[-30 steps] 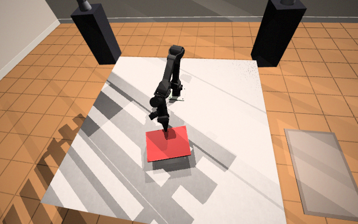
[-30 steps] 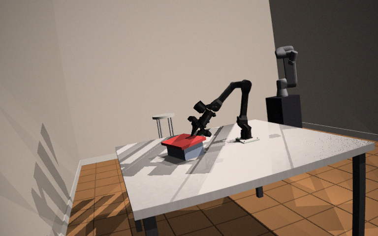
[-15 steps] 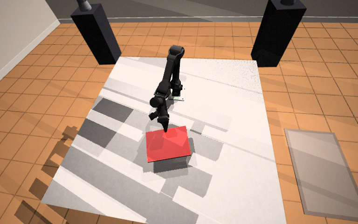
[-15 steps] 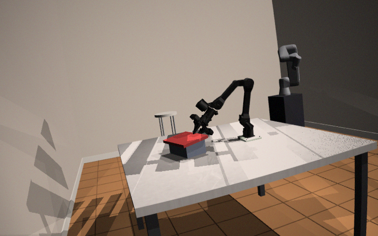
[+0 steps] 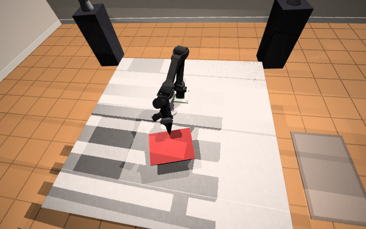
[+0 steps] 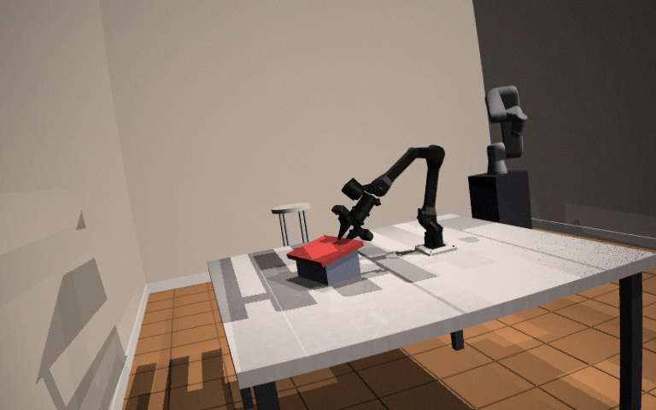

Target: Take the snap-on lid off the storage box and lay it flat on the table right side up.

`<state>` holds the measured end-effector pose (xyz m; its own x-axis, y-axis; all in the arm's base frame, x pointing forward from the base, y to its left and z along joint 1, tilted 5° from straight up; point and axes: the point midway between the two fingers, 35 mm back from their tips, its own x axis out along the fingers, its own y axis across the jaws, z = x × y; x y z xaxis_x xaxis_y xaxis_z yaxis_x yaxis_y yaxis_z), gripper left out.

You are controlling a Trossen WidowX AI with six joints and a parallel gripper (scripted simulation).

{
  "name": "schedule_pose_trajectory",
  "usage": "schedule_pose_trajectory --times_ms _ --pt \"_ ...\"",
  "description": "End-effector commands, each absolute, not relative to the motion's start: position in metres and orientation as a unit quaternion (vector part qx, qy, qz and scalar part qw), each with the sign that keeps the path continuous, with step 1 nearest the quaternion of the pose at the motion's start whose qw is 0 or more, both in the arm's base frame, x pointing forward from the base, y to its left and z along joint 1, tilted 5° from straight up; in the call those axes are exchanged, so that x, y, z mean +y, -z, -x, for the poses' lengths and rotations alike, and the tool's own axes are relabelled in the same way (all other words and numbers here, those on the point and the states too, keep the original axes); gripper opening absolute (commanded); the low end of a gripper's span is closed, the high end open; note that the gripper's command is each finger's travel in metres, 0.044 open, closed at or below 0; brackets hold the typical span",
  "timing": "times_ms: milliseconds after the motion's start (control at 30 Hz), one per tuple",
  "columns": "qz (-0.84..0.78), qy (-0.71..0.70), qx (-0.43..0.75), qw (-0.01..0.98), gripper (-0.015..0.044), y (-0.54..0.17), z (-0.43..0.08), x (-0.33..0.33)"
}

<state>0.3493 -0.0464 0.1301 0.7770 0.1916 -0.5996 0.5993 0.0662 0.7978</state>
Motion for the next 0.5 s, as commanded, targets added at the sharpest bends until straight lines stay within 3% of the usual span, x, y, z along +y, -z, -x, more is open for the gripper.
schedule_pose_trajectory --times_ms 0,467 --pt "-0.666 0.148 0.293 0.67 0.0 -0.14 -0.352 -0.047" --pt "-0.666 0.148 0.293 0.67 0.0 -0.158 -0.356 -0.047"
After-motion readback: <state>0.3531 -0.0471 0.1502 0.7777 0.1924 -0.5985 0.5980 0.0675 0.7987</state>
